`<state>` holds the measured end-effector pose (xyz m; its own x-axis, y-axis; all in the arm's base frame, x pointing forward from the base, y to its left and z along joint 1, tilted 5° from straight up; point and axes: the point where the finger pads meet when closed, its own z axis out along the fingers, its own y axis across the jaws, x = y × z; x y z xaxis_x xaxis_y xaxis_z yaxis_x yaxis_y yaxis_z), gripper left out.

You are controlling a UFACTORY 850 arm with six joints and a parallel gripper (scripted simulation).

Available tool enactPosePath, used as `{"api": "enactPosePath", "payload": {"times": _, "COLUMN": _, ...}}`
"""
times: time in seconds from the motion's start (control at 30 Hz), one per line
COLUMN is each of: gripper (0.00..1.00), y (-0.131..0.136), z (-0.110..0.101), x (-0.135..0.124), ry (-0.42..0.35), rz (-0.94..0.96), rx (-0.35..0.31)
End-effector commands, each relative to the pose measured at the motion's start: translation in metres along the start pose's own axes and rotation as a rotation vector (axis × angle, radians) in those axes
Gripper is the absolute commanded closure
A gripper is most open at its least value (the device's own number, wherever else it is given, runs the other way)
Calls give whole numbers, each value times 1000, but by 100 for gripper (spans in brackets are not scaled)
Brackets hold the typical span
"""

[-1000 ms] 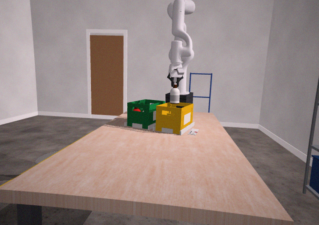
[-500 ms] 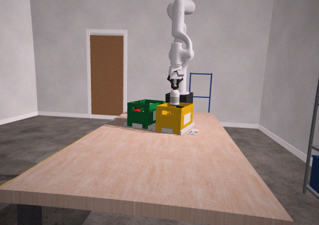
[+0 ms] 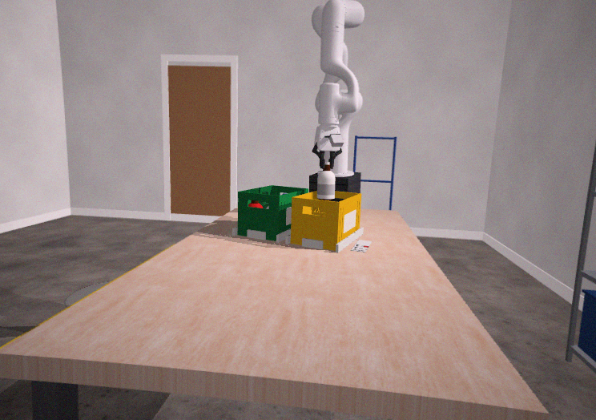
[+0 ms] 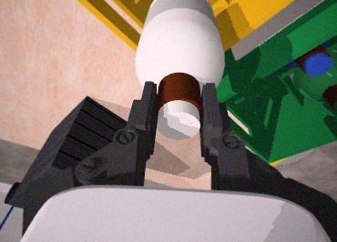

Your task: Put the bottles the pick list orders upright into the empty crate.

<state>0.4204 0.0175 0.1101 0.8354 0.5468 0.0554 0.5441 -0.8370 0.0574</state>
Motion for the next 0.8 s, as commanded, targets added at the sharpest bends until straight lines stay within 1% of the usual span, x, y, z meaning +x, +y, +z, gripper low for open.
{"api": "enactPosePath", "payload": {"times": 0.0, "gripper": 100, "y": 0, "z": 3, "x": 1, "ry": 1, "rz": 0, "rx": -1}}
{"api": "enactPosePath", "payload": {"times": 0.77, "gripper": 100, "y": 0, "z": 24, "x": 1, "ry": 1, "rz": 0, "rx": -1}}
